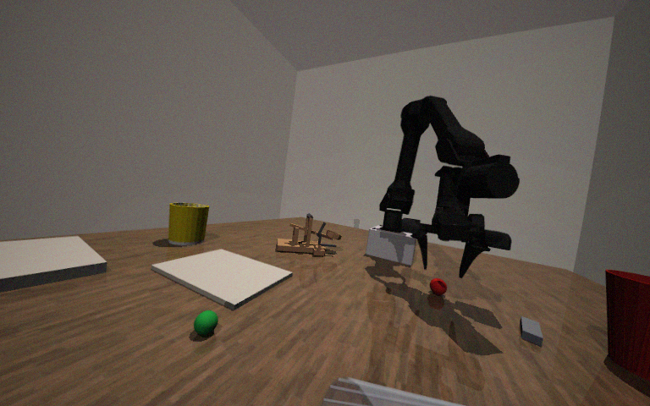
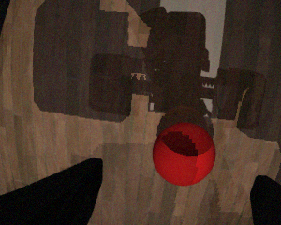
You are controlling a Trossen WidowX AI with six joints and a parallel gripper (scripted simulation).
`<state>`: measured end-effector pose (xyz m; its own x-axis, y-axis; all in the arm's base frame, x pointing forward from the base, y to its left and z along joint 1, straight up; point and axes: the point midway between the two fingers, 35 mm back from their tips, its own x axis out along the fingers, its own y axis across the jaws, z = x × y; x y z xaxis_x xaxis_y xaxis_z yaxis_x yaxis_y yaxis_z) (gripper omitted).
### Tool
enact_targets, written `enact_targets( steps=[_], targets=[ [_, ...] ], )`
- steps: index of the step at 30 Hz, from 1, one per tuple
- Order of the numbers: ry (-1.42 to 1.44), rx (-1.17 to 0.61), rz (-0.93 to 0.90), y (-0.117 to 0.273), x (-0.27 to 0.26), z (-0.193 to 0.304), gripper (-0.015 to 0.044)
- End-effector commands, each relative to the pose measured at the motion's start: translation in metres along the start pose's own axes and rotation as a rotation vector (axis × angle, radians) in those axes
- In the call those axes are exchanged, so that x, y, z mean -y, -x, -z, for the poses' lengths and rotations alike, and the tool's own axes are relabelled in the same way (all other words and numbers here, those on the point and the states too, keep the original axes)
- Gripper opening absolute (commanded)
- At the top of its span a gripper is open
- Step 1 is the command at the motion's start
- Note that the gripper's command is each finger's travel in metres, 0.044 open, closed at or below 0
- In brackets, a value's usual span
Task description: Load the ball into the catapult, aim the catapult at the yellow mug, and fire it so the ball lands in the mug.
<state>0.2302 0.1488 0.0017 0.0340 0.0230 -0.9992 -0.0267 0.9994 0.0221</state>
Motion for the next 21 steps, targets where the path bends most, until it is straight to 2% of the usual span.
enact_targets(
  steps=[1,20,21],
  targets=[
    [-0.005,-0.015,0.011,-0.011,0.002,0.003,0.03],
    [-0.005,-0.016,0.011,-0.038,0.003,0.004,0.03],
    [-0.005,-0.016,0.011,-0.038,0.003,0.004,0.0274]
  ],
)
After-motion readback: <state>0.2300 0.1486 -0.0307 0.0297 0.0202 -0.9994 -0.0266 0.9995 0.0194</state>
